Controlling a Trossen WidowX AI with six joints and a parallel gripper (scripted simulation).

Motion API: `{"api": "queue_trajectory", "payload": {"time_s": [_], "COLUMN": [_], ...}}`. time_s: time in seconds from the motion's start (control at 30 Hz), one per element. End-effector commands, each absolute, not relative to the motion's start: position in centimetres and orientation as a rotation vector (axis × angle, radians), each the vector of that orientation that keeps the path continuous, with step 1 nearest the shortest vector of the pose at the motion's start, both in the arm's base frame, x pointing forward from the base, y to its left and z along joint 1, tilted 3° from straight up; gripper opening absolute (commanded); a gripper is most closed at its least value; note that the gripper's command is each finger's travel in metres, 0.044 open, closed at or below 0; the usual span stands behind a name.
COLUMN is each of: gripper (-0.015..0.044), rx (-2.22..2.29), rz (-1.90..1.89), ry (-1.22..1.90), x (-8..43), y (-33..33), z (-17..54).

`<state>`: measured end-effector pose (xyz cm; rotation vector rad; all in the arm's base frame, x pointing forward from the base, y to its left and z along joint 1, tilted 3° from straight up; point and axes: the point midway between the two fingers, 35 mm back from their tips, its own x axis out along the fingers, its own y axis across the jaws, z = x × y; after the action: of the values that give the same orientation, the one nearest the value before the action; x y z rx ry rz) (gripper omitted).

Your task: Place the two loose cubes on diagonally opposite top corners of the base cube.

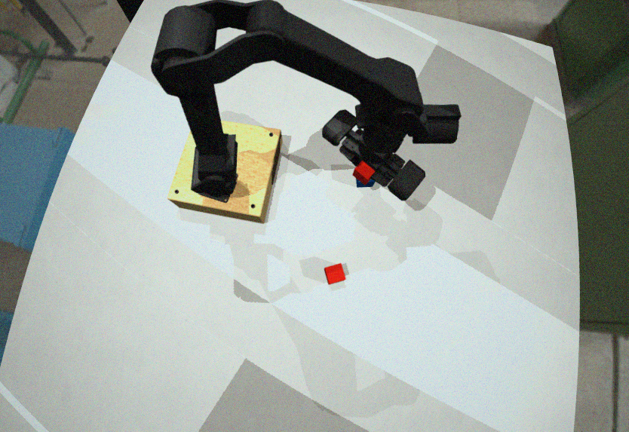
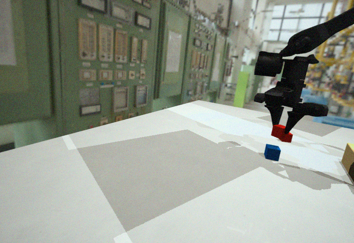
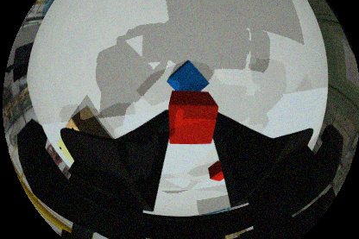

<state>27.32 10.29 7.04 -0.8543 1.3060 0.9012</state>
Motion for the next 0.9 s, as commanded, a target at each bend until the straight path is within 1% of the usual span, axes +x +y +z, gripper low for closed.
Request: {"api": "queue_trajectory", "payload": {"time_s": [0.0,0.5,0.87], "gripper": [0.0105,0.0105,0.0105], "rx": [-0.853,-0.852,-0.852], "rz": [0.894,0.893,0.893], "ry": [1.311,1.311,1.311], "x": [27.3,27.4,27.4], "y": [10.3,10.4,10.4], "z": [6.9,4.3,4.1]}}
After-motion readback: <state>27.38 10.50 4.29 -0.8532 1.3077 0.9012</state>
